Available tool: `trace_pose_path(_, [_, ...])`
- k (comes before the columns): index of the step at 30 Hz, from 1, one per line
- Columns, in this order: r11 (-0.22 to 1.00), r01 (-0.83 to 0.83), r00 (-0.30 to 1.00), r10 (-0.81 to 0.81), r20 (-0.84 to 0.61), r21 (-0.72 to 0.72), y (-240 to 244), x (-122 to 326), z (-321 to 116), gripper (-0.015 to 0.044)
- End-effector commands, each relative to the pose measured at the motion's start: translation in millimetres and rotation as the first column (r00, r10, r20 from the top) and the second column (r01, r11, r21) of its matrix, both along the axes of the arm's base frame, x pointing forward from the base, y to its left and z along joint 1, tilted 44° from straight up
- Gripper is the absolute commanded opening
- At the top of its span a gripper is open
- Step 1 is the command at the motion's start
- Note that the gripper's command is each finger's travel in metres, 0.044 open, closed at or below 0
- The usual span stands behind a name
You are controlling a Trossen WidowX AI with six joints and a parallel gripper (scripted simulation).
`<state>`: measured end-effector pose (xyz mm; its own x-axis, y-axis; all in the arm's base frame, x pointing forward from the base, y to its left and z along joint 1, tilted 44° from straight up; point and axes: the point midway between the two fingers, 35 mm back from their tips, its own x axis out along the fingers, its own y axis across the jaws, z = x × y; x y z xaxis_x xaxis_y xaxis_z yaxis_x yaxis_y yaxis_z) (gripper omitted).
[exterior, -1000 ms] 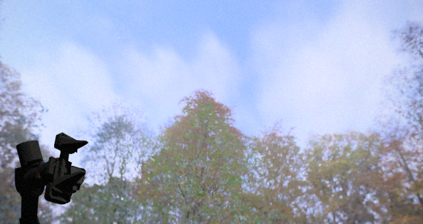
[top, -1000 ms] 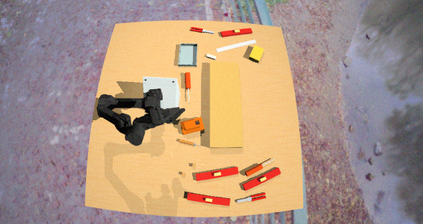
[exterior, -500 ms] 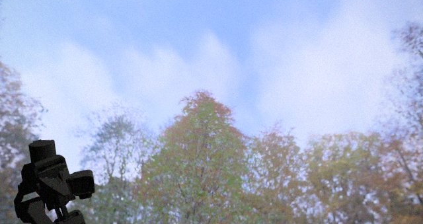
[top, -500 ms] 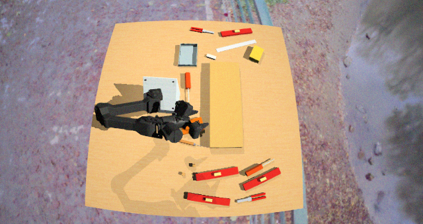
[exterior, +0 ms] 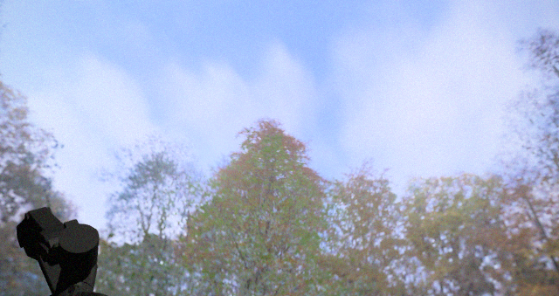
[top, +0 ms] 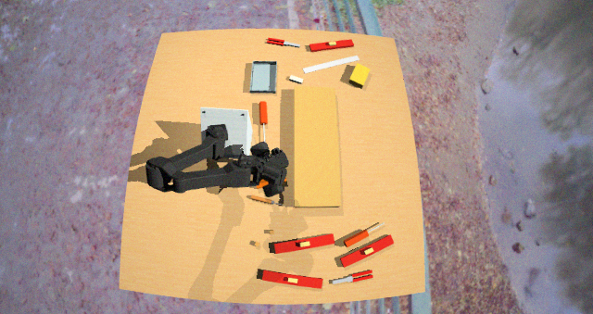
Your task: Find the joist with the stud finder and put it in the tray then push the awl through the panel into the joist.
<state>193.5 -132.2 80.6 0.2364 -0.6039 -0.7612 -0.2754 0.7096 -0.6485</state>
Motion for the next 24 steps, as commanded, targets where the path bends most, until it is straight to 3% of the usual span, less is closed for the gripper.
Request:
trace_pose_path(1, [0.994,0.103,0.995,-0.103,-0.012,-0.027,-8.1,-7.6,-8.1,0.044])
trace_pose_path(24, [0.994,0.103,0.995,-0.104,-0.013,-0.024,-12.5,-10.3,-20.4,0.044])
